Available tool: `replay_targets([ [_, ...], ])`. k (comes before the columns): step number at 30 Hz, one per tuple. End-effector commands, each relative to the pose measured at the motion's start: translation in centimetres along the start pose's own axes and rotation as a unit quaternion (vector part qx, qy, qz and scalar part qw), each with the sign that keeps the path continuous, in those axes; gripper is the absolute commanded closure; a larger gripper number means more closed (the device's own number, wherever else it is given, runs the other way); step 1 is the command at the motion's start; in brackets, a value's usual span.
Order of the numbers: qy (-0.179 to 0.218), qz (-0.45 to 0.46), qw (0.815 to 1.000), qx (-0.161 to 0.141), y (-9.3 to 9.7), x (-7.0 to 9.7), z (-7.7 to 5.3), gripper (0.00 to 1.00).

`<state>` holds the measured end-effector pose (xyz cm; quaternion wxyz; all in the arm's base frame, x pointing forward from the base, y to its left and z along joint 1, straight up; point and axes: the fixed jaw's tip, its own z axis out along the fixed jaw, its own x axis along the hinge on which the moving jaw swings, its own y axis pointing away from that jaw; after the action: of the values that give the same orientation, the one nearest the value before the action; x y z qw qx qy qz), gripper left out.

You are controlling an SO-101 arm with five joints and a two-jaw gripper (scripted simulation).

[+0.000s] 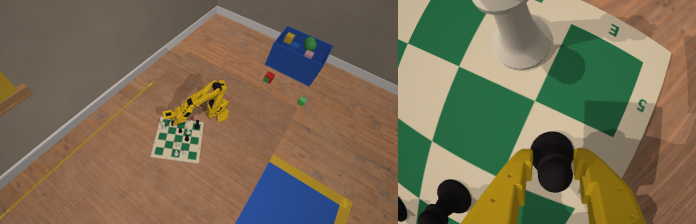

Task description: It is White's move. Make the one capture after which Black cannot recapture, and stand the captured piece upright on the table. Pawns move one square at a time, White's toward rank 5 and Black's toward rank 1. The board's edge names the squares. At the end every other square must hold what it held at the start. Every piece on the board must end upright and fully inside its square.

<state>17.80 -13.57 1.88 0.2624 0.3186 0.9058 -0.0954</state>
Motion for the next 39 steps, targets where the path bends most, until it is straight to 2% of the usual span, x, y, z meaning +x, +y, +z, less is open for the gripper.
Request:
replay_targets([
  [1,0.01,0.004,1.0,0.001,-0.12,0.53,0.17,0.91],
  [18,0.01,0.006,1.0,0.002,-0.22,0.5,0.14,0.91],
  [39,0.01,0.006,1.0,0.002,-0.22,0.5,0.14,1.0],
])
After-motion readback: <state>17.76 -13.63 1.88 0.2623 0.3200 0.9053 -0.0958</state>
